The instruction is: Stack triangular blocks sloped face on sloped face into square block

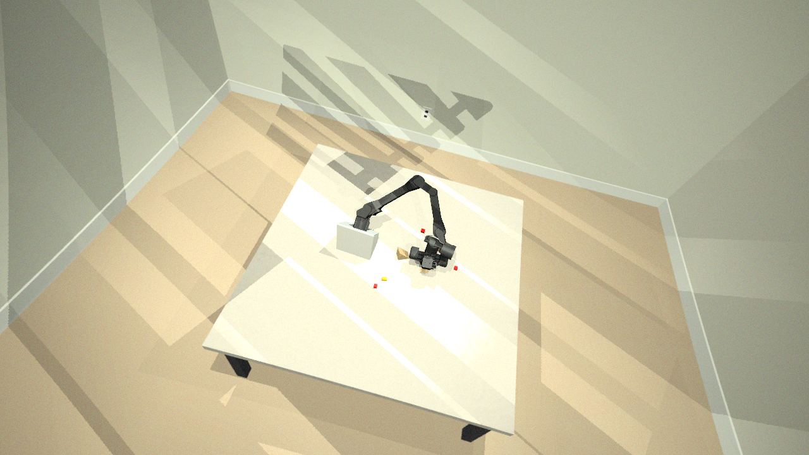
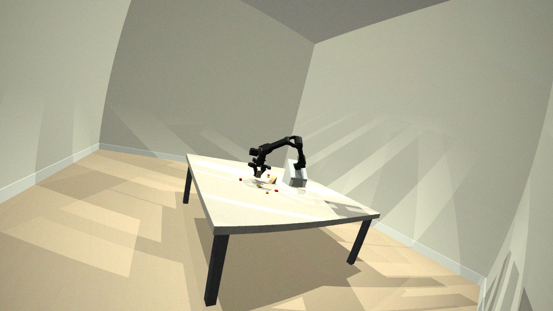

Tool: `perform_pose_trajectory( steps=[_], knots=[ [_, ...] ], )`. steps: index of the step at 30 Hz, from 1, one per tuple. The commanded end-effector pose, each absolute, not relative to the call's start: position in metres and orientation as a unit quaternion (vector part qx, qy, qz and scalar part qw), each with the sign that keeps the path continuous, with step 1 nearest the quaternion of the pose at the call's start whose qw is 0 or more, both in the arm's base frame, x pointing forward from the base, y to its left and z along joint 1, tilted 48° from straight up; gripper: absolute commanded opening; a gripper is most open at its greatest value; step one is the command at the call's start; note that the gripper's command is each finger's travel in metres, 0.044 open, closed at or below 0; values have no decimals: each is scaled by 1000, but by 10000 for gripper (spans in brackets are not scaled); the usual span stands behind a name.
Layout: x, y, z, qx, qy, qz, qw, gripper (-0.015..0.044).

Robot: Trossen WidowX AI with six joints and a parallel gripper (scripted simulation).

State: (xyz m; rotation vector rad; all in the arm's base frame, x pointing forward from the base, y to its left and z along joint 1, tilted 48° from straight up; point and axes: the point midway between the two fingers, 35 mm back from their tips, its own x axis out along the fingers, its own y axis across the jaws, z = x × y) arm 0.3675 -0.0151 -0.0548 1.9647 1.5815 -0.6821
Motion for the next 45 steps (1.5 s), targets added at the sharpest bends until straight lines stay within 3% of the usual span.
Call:
perform_pose_trajectory(
  steps=[1, 26, 42, 45],
  knots=[
    [368, -16, -54, 730, 580, -256, 254, 0],
    [372, 3, -72, 727, 583, -253, 261, 0],
    [373, 3, -70, 725, 583, -251, 265, 420],
    [373, 3, -70, 725, 583, -251, 265, 440]
  ],
)
